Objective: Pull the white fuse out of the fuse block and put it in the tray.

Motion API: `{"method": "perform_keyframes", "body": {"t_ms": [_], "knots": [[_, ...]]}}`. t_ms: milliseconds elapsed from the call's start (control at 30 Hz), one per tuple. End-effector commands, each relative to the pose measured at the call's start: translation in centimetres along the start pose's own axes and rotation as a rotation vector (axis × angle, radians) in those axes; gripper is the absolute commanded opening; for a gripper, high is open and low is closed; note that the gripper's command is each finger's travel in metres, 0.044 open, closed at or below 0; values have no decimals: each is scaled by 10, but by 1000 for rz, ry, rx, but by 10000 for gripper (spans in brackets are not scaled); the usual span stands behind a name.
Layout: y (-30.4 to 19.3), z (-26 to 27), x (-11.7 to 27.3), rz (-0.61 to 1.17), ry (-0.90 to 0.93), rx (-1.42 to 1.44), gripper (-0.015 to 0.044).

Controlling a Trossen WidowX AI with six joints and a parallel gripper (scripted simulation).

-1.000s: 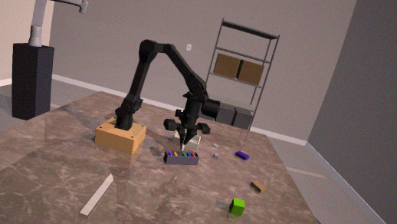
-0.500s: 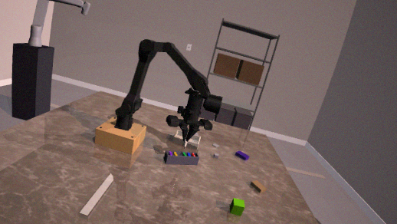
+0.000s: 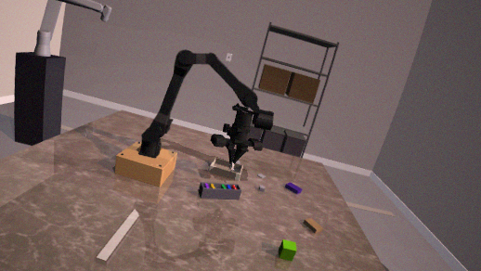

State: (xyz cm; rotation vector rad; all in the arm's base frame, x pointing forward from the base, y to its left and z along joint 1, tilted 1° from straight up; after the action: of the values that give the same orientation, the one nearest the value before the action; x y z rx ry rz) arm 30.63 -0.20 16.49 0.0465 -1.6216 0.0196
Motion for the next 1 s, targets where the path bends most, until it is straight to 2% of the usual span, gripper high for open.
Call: {"method": "perform_keyframes", "body": {"t_ms": [0,633,967], "knots": [[23,-6,-3,2,11,-3,0],[131,-10,-3,-10,11,-3,0],[136,-9,-10,-10,11,-3,0]]}}
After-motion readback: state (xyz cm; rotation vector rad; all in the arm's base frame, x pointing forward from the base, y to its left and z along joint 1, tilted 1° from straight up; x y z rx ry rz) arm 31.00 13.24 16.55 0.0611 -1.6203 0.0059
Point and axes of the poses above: the point midway between the two fingers, 35 mm back from their tips, its own x axis back along the fingers, its own z axis across the jaws, y = z × x, the point moved 9 cm from there along x, back along the fingers, and after that the axes turned 14 degrees about -x, right-handed, at the moved point
